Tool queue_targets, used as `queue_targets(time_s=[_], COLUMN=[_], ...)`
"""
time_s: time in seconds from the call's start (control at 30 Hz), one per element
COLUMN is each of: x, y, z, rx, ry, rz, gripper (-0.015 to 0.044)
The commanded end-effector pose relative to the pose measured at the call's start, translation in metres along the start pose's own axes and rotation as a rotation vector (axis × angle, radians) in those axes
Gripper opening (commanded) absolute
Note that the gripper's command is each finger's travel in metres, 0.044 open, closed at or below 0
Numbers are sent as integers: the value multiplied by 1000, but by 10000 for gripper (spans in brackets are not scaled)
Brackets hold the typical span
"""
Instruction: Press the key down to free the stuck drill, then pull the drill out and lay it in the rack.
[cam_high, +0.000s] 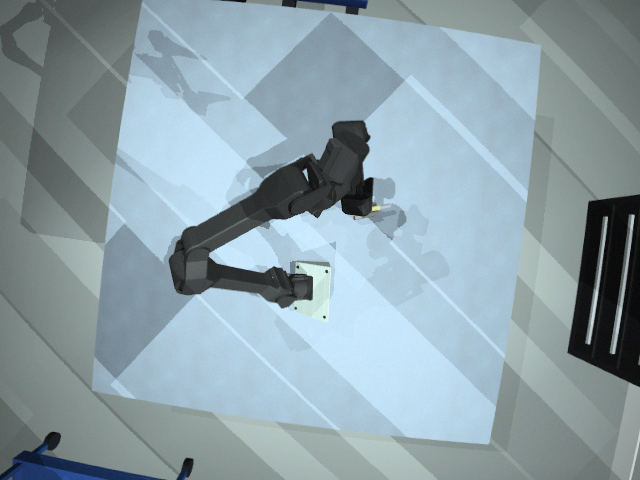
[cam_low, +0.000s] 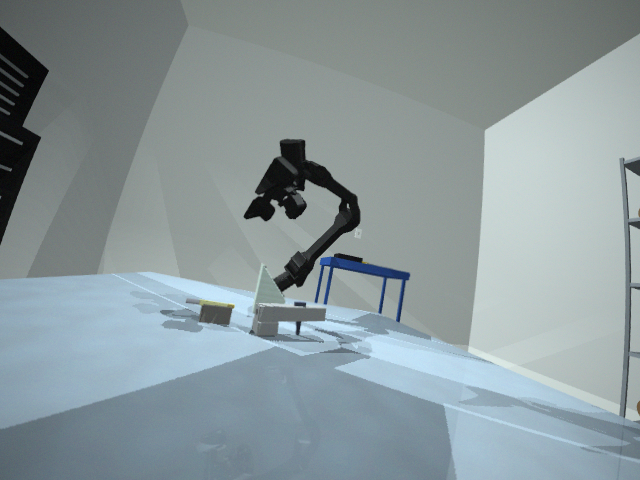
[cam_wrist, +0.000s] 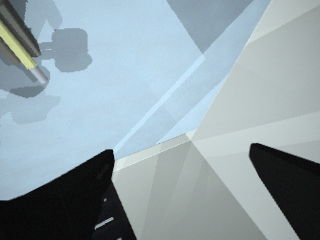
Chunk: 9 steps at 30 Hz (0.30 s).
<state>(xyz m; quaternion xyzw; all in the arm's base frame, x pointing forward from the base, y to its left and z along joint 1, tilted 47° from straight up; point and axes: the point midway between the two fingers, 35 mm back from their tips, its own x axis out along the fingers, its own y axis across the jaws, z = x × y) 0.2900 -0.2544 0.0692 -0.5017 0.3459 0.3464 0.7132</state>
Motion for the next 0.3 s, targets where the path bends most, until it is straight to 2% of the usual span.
queue_targets(time_s=[0.0, 0.27], x=[-42, -142], y=[-23, -58], z=[12, 55], rx=[63, 180], ry=[79, 190], rz=[-141, -501], gripper=[440, 440])
